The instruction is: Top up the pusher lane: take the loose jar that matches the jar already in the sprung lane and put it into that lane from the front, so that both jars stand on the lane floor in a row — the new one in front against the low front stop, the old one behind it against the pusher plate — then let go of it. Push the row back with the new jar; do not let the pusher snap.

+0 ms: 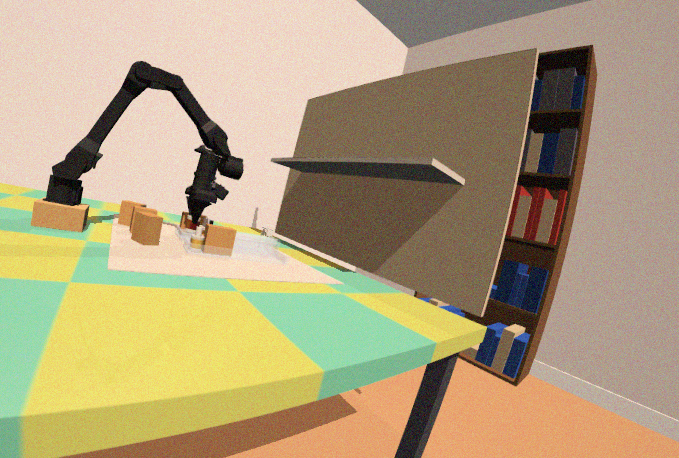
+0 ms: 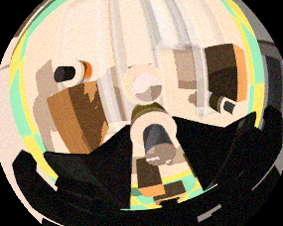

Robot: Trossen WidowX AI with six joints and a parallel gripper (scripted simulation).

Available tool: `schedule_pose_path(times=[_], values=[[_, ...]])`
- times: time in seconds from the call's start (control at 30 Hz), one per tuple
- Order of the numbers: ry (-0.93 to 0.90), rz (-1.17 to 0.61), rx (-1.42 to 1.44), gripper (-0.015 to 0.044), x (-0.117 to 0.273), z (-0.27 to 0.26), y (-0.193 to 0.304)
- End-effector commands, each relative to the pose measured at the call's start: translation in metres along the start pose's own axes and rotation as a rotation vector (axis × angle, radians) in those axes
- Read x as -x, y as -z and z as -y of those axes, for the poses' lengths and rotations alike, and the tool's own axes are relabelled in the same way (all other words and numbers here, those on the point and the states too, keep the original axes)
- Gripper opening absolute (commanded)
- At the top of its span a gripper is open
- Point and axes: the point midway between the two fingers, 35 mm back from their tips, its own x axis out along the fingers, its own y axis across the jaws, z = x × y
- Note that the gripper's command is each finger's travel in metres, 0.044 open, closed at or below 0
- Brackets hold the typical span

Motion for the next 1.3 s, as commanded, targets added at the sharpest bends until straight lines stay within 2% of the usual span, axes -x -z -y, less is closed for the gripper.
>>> schedule_pose_path(times=[0.0, 1.27], values=[[-0.003, 0.028, 0.004, 0.0000, 0.001, -0.001, -0.007], [-0.003, 0.028, 0.004, 0.0000, -0.009, -0.001, -0.007]])
